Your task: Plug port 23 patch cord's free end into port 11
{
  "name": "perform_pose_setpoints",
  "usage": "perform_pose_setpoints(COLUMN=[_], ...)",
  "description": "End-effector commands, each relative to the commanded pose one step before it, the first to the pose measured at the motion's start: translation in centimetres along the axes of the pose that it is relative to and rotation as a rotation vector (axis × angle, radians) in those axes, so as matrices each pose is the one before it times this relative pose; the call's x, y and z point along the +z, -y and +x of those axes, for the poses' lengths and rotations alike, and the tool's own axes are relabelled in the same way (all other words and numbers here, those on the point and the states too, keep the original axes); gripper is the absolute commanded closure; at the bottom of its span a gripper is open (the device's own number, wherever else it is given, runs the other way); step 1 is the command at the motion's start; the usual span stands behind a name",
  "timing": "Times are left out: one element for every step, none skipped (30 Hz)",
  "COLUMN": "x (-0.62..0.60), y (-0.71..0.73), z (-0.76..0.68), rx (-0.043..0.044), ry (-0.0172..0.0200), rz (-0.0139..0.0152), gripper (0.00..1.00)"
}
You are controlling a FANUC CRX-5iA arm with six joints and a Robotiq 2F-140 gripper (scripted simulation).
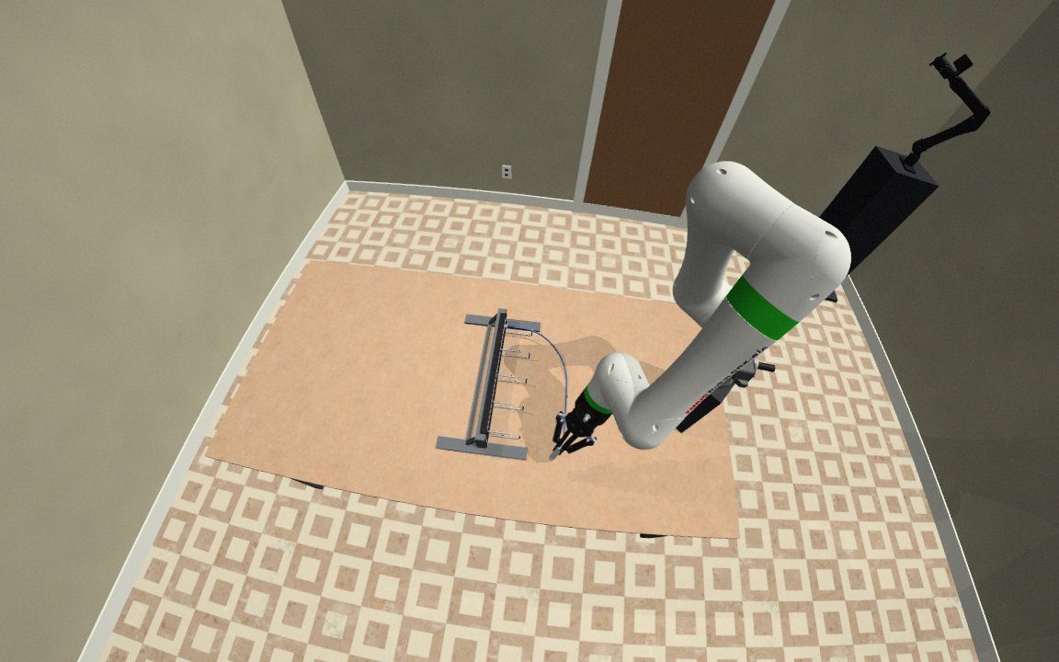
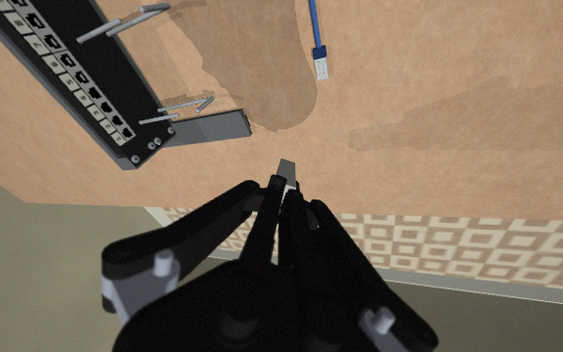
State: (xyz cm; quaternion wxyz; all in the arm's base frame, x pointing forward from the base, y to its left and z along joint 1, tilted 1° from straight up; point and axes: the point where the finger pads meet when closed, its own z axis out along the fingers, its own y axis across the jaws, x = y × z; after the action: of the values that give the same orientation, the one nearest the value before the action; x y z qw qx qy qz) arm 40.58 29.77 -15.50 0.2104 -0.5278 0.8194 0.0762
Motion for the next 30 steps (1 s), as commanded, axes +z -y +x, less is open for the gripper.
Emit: perform_pose_setpoints(x=[-0.13, -0.1, -0.113, -0.127, -0.14, -0.153, 0.0, 0.0, -0.532, -0.135, -0.167, -0.218, -0.237, -0.247, -0.258, -0.269, -0.281, -0.291, -0.301, -0.311, -0.32, -0.33, -0.34, 0.0, 0.0, -0.467, -0.307, -0.164, -0.06, -0.009], y=[0.734, 0.282, 0.303, 0.324, 0.346, 0.369, 0.0, 0.0, 1.175, 0.311, 0.381, 0.491, 0.531, 0.552, 0.576, 0.602, 0.629, 0.653, 0.677, 0.702, 0.728, 0.753, 0.78, 0.0, 0.0, 1.07, 0.719, 0.393, 0.146, 0.021], z=[-1.347, -0.275, -0.26, -0.247, -0.235, -0.223, 0.0, 0.0, -0.535, -0.131, -0.149, -0.176, -0.176, -0.17, -0.166, -0.164, -0.163, -0.162, -0.163, -0.165, -0.168, -0.172, -0.178, 0.0, 0.0, -0.239, -0.168, -0.095, -0.036, -0.005], rx=[0.12456, 0.03114, 0.03108, 0.03101, 0.03092, 0.0308, 0.0, 0.0, 0.08641, 0.02064, 0.02422, 0.02958, 0.03023, 0.02973, 0.02937, 0.02908, 0.02884, 0.02843, 0.028, 0.02762, 0.02725, 0.02688, 0.02653, 0.0, 0.0, 0.03445, 0.02197, 0.01163, 0.00426, 0.00062], ry=[0.08691, 0.01803, 0.01774, 0.01746, 0.01719, 0.01693, 0.0, 0.0, 0.04661, 0.01099, 0.01284, 0.01562, 0.01591, 0.01561, 0.01542, 0.01529, 0.01521, 0.01506, 0.01492, 0.01484, 0.01479, 0.01476, 0.01476, 0.0, 0.0, 0.01952, 0.0127, 0.00681, 0.00251, 0.00037], rz=[0.0709, 0.01703, 0.01742, 0.0178, 0.0182, 0.01859, 0.0, 0.0, 0.0548, 0.01371, 0.01642, 0.02055, 0.02159, 0.02184, 0.02219, 0.02261, 0.02308, 0.02342, 0.02376, 0.02414, 0.02454, 0.02495, 0.02538, 0.0, 0.0, 0.03416, 0.02255, 0.01219, 0.00451, 0.00066], gripper=[1.0, 1.0, 1.0, 1.0, 1.0, 1.0, 1.0, 1.0, 1.0, 1.0, 1.0, 1.0, 1.0, 1.0, 1.0, 1.0, 1.0, 1.0, 1.0, 1.0, 1.0, 1.0, 1.0, 1.0, 1.0, 1.0, 1.0, 1.0, 1.0, 1.0])
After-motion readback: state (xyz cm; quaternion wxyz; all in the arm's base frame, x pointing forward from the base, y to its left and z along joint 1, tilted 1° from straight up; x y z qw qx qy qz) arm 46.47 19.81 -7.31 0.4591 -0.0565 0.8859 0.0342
